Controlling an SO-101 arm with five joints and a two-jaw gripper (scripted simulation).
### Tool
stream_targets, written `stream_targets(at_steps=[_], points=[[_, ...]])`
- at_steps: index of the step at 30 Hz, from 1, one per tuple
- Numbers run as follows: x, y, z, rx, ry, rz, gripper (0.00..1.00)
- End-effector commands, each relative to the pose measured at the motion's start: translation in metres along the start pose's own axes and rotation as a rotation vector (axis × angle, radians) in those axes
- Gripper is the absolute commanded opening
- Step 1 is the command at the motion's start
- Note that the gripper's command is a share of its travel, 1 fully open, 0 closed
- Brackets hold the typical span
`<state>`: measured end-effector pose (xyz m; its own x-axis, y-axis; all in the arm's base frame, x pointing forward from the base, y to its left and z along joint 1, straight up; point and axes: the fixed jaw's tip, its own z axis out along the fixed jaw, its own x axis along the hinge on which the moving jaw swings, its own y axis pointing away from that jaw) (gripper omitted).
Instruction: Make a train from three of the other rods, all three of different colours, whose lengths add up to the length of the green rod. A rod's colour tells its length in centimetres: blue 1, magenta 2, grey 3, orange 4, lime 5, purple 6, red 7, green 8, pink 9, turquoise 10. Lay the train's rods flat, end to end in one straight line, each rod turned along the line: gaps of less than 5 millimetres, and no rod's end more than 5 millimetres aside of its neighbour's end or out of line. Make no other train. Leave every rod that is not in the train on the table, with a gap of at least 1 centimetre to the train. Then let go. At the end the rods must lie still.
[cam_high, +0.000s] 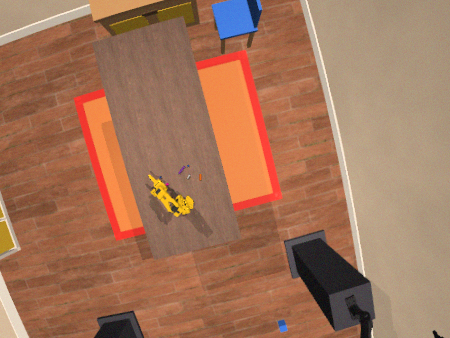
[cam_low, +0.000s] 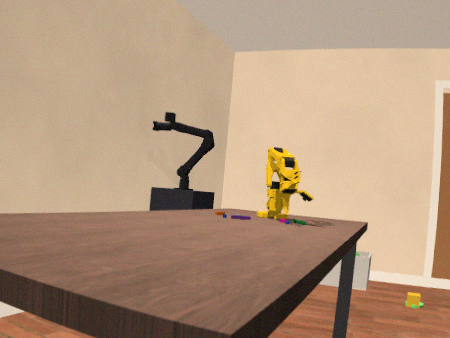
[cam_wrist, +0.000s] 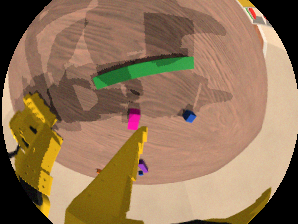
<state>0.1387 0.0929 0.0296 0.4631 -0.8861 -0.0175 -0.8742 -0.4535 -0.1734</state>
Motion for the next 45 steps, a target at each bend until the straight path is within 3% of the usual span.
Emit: stream_targets(at_steps=[1,5,6,22,23,39,40,45], points=[[-0.001,-0.013,-0.012,0.078,-0.009,-0.012,1.00],[-0.001,-0.013,-0.014,0.083,-0.010,-0.016,1.00],[0.000,-0.002,-0.004,0.015,-0.003,-0.011,1.00],[-0.001,-0.008,-0.015,0.059,-0.007,-0.036,1.00],[0.000,0.004,-0.006,-0.009,-0.001,-0.031,1.00],[0.000,-0.003,-0.016,0.039,-0.005,-0.054,1.00],[0.001,0.008,-0.007,-0.028,0.001,-0.049,1.00],[0.001,0.006,-0.010,-0.010,-0.001,-0.056,1.00]])
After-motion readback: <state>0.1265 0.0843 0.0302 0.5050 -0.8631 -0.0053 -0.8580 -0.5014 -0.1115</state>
